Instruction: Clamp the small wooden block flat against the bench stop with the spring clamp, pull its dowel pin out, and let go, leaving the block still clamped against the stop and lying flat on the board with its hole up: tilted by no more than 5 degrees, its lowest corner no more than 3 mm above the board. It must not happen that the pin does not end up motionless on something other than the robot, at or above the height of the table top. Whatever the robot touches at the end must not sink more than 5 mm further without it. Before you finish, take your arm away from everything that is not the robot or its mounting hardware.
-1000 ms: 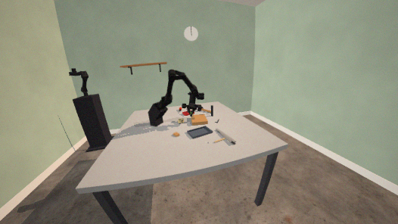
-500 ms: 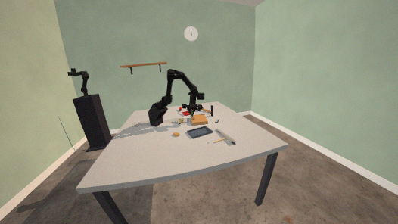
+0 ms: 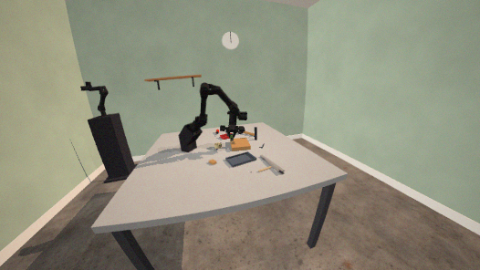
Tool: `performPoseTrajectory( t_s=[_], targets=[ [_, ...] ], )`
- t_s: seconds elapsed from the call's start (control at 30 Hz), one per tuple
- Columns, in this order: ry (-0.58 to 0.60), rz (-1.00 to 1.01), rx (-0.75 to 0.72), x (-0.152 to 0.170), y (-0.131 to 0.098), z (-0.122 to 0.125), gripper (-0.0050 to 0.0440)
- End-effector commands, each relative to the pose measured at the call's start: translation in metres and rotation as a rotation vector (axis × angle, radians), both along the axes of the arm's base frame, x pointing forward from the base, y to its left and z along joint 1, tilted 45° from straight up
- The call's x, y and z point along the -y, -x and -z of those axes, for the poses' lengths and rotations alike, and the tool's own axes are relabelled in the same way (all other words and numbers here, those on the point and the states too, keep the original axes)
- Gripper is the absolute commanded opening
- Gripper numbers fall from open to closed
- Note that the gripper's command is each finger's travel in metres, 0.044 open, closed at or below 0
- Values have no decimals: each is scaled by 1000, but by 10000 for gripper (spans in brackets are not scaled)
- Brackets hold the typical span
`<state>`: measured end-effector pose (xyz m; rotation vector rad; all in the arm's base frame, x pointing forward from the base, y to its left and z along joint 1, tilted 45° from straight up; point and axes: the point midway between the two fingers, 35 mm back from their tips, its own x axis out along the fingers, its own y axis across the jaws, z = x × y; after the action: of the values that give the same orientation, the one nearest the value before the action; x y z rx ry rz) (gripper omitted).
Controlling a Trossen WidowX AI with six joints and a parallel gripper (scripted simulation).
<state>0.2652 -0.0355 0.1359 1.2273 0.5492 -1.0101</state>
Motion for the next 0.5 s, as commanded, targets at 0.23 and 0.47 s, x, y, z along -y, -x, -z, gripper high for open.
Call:
performPoseTrajectory(
  t_s=[0.23, 0.47],
  targets=[
    [4, -1, 18, 9, 2, -8, 0],
    [8, -1, 25, 13, 3, -12, 0]
  ],
)
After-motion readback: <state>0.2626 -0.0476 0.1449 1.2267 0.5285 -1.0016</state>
